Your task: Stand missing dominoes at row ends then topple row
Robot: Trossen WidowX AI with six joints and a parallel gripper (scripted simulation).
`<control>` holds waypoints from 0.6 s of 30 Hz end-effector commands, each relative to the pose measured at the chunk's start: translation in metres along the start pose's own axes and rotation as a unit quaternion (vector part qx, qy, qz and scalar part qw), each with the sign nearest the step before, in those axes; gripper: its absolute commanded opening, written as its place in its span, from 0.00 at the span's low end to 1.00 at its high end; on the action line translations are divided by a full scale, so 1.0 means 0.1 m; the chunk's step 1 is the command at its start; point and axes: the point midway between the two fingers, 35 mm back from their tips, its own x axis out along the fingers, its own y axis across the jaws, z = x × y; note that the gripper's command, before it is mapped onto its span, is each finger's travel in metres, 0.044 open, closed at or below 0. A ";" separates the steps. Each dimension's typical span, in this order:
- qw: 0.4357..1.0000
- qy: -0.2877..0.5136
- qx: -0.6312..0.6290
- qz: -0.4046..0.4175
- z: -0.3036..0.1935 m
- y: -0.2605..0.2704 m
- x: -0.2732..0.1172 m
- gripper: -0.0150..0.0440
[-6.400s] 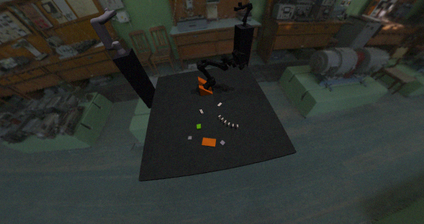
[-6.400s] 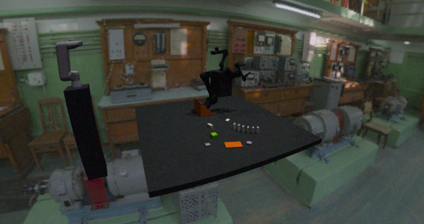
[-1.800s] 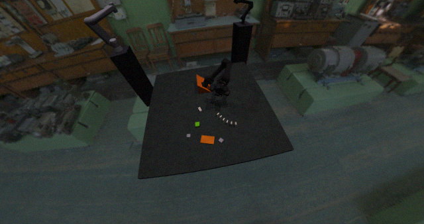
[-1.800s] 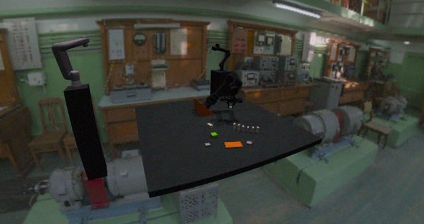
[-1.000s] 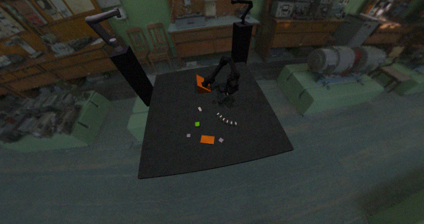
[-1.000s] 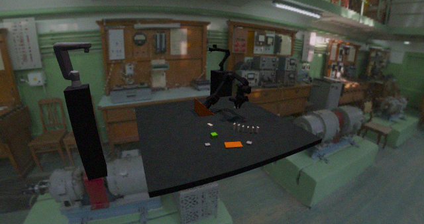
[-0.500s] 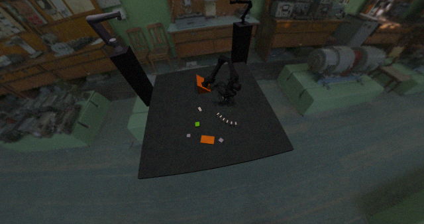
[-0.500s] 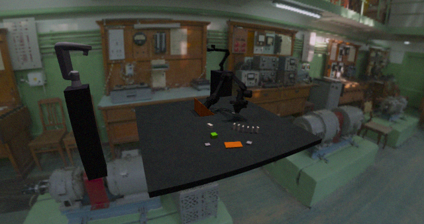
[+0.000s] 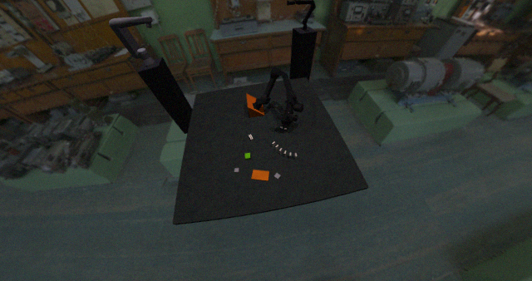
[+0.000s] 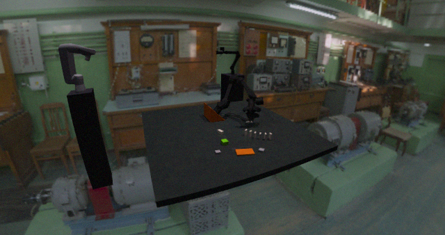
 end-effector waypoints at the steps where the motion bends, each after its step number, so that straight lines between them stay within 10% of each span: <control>1: 0.999 -0.047 0.001 -0.014 0.01 0.05 0.01 0.44; 18: 0.967 -0.245 0.060 -0.031 0.08 0.27 -0.19 0.44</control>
